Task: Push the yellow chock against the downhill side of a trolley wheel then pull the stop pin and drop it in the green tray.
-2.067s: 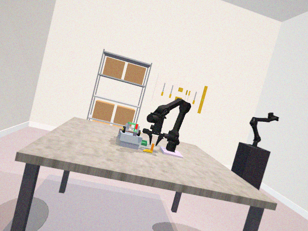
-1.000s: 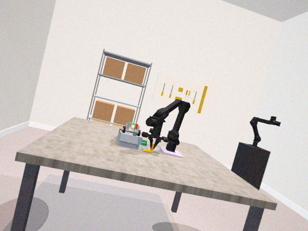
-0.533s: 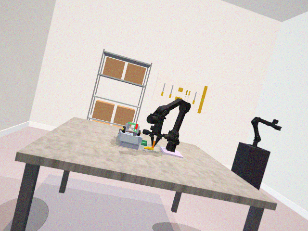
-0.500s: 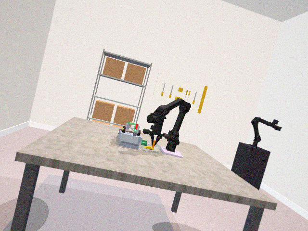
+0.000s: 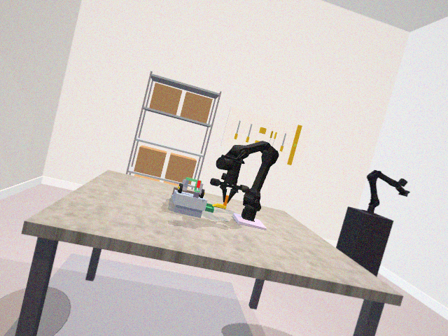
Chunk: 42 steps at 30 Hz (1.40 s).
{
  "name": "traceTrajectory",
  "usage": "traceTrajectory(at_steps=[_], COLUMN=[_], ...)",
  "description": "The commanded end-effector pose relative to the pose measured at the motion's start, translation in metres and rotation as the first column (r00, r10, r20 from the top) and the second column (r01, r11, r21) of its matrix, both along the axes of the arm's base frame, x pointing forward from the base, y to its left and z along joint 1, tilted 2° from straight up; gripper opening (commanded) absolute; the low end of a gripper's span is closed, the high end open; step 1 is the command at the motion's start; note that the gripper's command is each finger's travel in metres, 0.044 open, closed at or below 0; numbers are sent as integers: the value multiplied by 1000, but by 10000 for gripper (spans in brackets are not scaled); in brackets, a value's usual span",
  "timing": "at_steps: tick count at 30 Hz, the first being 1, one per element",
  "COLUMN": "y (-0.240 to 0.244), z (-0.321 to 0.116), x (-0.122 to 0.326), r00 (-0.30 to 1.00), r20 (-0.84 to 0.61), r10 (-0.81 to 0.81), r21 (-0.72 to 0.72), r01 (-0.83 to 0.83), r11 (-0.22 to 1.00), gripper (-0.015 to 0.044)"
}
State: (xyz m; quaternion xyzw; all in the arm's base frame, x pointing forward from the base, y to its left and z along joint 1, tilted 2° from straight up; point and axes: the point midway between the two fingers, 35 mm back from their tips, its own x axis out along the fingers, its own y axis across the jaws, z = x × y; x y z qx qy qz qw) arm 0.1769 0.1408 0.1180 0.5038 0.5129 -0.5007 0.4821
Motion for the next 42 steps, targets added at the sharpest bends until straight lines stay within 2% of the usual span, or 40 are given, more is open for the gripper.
traceTrajectory(at_steps=[1,20,28,35,42], y=[-1,-3,-3,-3,-3], z=[15,74,78,78,78], x=[1,4,5,5,5], r00=[1000,1000,1000,977,898], r20=[10,10,11,18,27], r10=[1,1,6,210,438], r21=[3,3,3,7,9], r01=[-1,-1,-6,-211,-439], r11=[1000,1000,1000,978,899], gripper=[0,0,0,0,0])
